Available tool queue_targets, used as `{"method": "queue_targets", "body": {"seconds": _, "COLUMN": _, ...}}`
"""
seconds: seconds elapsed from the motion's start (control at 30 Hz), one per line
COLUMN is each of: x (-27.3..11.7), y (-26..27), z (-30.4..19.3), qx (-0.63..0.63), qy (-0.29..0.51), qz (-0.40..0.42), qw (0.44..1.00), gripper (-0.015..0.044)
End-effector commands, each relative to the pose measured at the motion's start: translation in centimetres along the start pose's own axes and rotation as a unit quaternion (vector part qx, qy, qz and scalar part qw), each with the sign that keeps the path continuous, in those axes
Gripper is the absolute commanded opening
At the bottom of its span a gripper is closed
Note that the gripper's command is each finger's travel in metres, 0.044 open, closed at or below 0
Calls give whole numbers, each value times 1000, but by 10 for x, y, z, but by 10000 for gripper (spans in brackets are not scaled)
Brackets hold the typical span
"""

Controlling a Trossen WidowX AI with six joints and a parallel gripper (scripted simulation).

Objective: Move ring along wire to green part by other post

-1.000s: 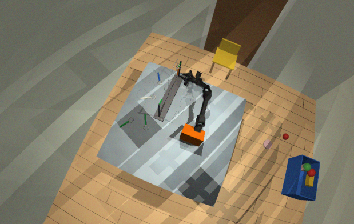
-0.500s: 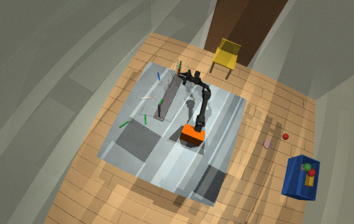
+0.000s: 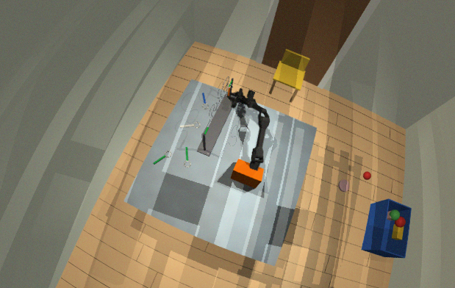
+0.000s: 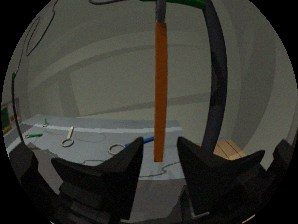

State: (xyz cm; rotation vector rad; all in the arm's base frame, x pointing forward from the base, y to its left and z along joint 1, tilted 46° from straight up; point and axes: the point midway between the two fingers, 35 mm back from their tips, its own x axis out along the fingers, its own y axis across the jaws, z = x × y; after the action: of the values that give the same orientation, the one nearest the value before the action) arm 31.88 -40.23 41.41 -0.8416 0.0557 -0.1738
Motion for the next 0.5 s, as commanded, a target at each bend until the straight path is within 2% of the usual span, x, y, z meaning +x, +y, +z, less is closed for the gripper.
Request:
{"method": "queue_targets", "body": {"seconds": 0.0, "x": 7, "y": -2, "z": 3, "qx": 0, "qy": -1, "qz": -2, "qw": 1000, "gripper": 160}}
{"method": "queue_targets", "body": {"seconds": 0.47, "x": 29, "y": 0, "z": 4, "qx": 1, "qy": -2, "qz": -3, "qw": 1000, "gripper": 160}}
